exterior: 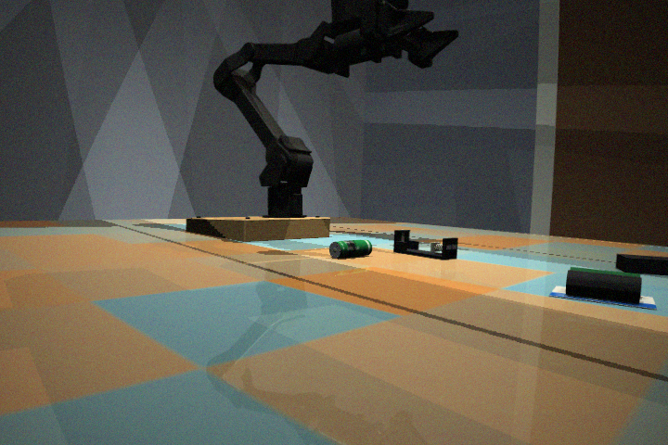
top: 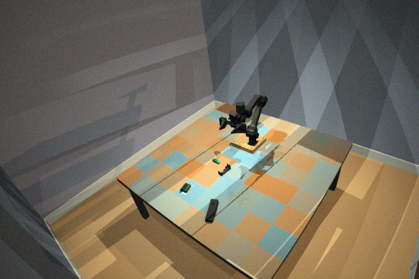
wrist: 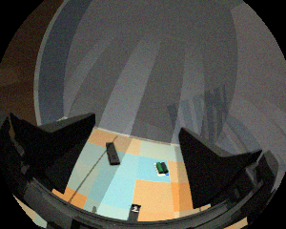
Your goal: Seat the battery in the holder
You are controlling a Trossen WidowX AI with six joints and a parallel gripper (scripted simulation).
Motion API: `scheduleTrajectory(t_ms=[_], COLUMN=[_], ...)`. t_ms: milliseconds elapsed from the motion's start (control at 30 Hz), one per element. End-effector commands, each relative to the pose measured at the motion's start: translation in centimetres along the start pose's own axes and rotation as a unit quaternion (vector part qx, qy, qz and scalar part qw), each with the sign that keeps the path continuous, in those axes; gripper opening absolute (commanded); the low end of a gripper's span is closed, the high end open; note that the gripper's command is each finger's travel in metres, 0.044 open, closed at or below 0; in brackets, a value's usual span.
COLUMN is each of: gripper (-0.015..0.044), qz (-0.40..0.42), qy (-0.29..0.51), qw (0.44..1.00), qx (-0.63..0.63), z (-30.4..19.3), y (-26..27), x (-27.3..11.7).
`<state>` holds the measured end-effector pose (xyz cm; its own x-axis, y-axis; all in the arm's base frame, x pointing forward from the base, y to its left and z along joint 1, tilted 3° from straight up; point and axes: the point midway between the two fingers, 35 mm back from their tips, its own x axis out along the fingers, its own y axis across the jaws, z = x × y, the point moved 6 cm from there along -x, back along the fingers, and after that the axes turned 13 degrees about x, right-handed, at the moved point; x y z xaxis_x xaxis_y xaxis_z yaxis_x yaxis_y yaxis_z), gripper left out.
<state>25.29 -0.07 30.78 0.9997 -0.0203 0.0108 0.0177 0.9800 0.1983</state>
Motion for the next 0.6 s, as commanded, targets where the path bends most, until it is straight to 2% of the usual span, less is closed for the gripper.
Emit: scheduleTrajectory(t_ms=[0, 67, 167, 267, 567], gripper=[0.0374, 0.0321, 0.0243, 0.0236, 0.0236], qz=[-0.003, -0.025, -0.052, -0.046, 0.046], qy=[0.006, 0.053, 0.17, 0.286, 0.479], qw=[1.0, 0.996, 0.965, 0.909, 0.765], qx=[-0.008, -0.067, -0.194, -0.299, -0.428], z=[-0.1, -1.1, -3.5, -5.9, -10.5], y=[-0.1, -1.1, -3.7, -6.5, -11.8], x=[0.2, 1.4, 3.6, 5.0, 5.8])
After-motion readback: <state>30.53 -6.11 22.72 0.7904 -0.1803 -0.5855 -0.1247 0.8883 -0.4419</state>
